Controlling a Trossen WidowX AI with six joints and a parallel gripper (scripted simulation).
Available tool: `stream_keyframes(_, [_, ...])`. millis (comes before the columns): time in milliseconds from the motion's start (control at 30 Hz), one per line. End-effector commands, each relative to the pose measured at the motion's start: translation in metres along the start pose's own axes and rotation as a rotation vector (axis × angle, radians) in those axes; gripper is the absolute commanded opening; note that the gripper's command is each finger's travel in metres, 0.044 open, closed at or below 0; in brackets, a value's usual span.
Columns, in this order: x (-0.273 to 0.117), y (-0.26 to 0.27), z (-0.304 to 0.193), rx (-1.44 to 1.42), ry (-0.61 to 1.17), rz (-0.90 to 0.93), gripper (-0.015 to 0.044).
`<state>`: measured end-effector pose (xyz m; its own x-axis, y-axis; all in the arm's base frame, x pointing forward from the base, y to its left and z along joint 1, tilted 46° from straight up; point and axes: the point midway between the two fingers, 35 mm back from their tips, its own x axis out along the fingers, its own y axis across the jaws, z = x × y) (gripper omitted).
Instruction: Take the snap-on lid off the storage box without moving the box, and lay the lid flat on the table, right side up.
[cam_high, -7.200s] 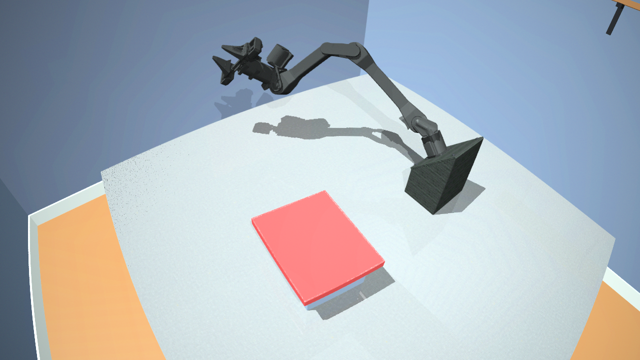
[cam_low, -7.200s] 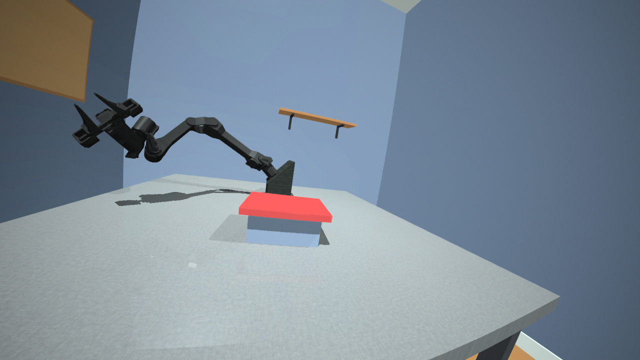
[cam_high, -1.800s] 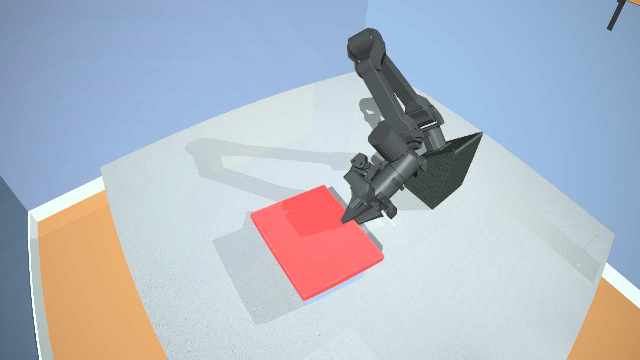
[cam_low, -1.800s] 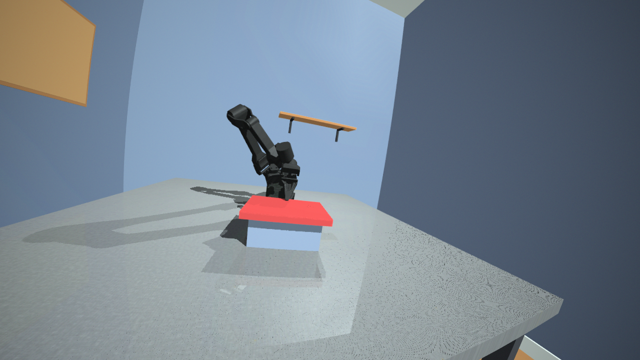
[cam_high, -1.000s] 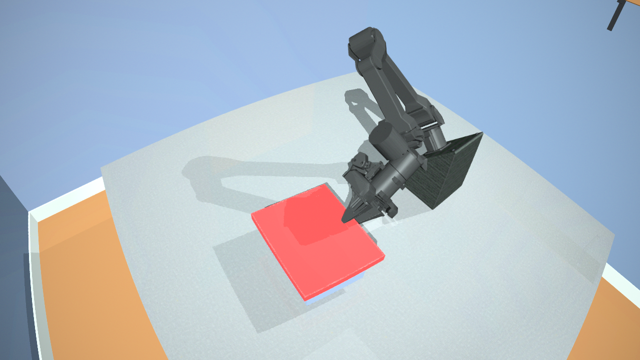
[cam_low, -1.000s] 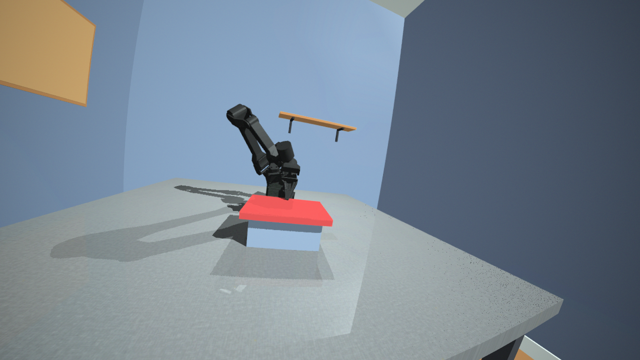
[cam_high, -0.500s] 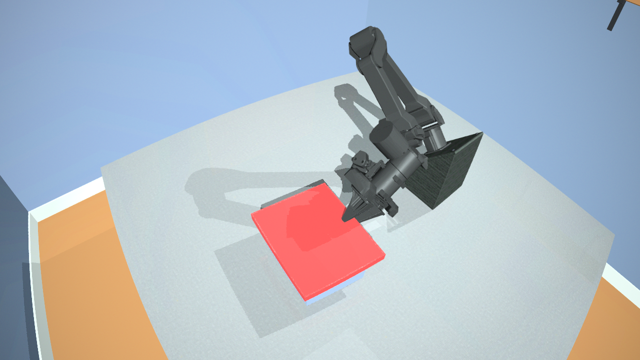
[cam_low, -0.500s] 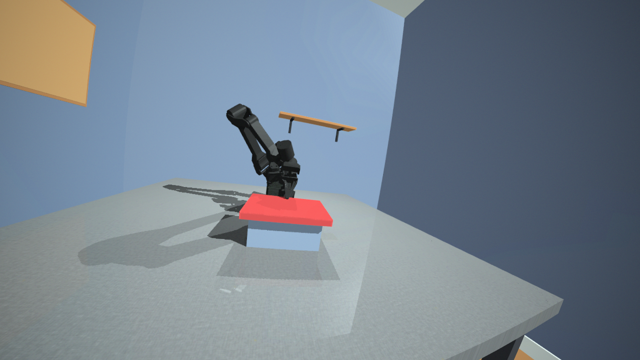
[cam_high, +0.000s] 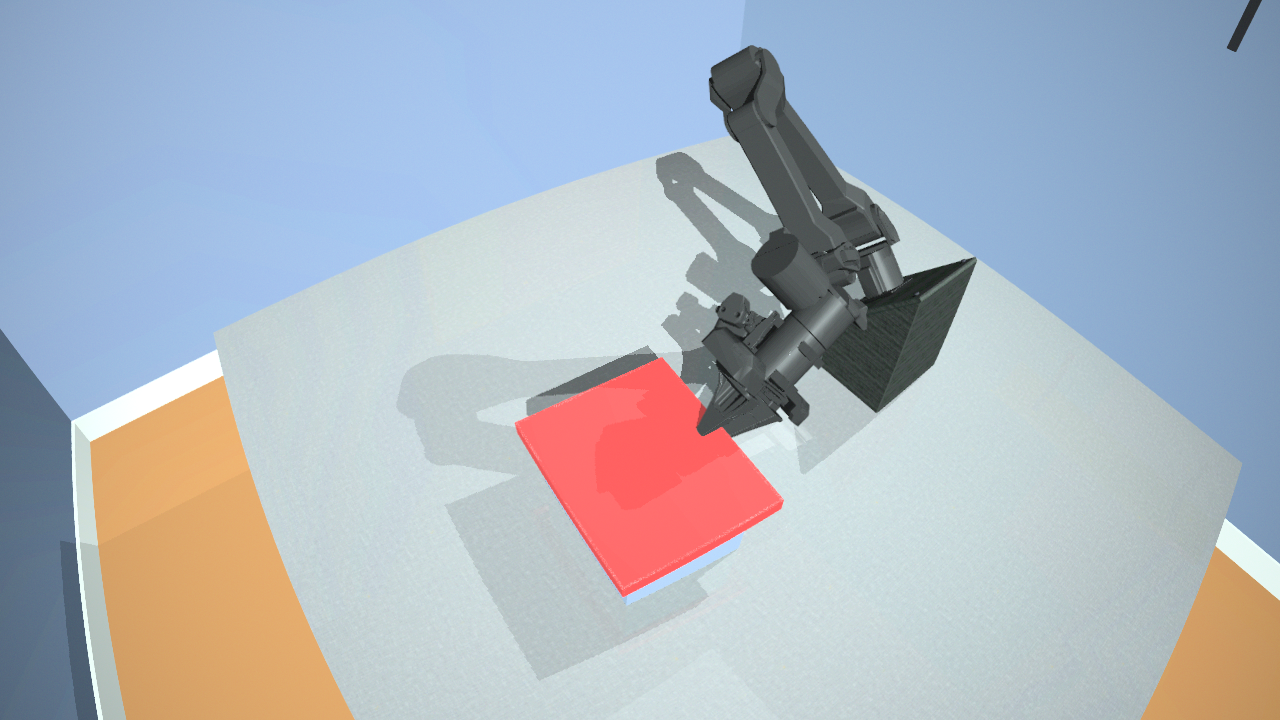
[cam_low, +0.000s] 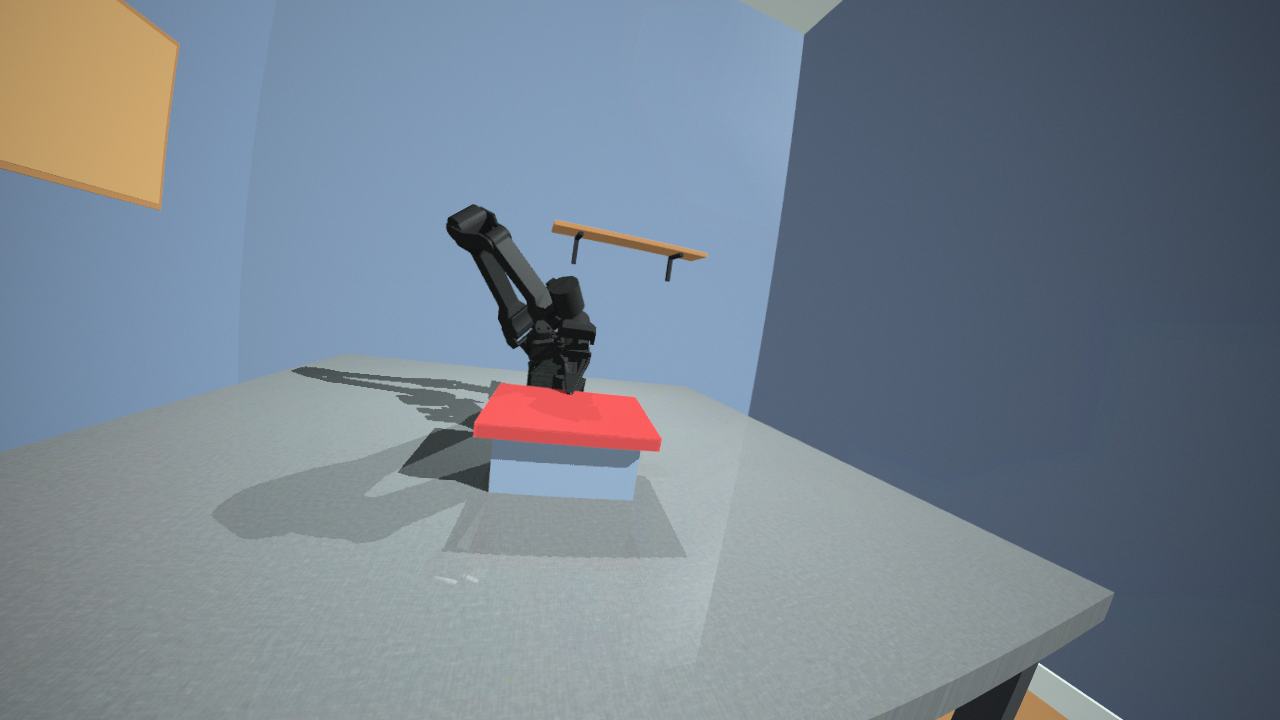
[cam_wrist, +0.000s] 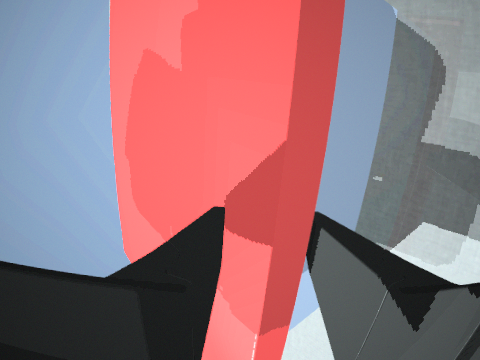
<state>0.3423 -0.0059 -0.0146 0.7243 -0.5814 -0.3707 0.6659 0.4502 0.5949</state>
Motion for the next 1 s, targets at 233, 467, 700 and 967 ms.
stream_keyframes(233, [-0.0031, 0.0036, -0.0001, 0.005, -0.002, 0.004, 0.0000])
stream_keyframes(467, [-0.0038, 0.0048, -0.0004, 0.006, -0.002, 0.004, 0.0000])
stream_keyframes(700, [-0.0028, 0.0043, -0.0005, 0.001, 0.000, 0.004, 0.0000])
stream_keyframes(967, [-0.0024, 0.0047, -0.0004, 0.001, 0.000, 0.004, 0.0000])
